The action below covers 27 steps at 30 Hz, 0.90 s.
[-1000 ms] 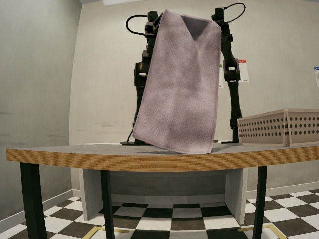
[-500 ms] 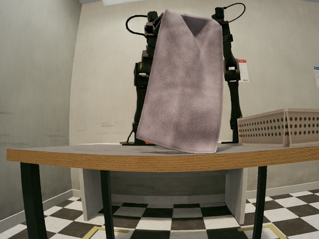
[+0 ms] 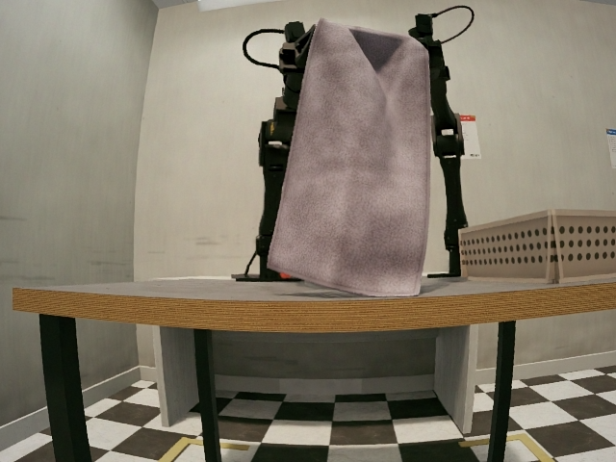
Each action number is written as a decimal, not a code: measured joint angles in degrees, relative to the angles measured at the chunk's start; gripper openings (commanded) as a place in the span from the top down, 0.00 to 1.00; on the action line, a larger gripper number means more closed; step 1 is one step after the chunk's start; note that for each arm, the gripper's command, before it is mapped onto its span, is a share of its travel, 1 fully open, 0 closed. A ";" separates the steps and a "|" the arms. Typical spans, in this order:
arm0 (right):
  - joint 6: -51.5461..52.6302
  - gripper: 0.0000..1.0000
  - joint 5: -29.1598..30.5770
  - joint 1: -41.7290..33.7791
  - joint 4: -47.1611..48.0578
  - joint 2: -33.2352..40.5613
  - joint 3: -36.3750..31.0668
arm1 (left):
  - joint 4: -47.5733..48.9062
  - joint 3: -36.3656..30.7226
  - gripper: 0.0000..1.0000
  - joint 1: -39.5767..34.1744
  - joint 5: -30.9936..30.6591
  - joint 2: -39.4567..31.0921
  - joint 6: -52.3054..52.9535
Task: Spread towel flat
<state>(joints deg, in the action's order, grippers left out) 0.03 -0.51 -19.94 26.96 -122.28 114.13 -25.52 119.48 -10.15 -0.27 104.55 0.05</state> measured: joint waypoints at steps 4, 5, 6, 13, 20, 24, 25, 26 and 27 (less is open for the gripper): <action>0.00 1.00 0.00 0.00 0.00 0.00 0.00 | 0.00 0.00 1.00 0.00 0.00 0.00 0.00; 0.00 1.00 0.00 0.00 0.00 0.00 0.00 | 0.00 0.00 1.00 0.00 0.00 0.00 0.00; 0.00 1.00 0.00 0.00 0.00 0.00 0.00 | 0.00 0.00 1.00 0.00 0.00 0.00 0.00; 0.00 1.00 0.00 0.00 0.00 0.00 0.00 | 0.00 0.00 1.00 0.00 0.00 0.00 0.00; -0.02 1.00 0.00 0.00 0.61 -0.20 0.02 | 2.12 -1.73 1.00 -0.15 0.04 -0.46 0.00; -0.02 1.00 0.04 0.76 1.73 -1.14 0.00 | 6.91 -5.33 1.00 -1.16 0.24 -0.17 0.00; -0.02 1.00 0.04 1.25 2.14 -1.44 0.00 | 8.81 -6.16 1.00 -1.49 0.33 0.17 0.00; -0.02 1.00 0.04 1.90 2.67 -1.81 0.00 | 10.93 -6.88 1.00 -1.92 0.31 0.68 0.00; 0.00 1.00 0.04 2.60 3.02 -2.16 0.00 | 12.48 -7.17 1.00 -2.36 0.31 1.42 0.00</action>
<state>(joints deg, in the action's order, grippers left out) 0.03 -0.47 -17.34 29.98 -124.44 114.13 -13.04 112.31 -12.51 0.03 105.97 0.05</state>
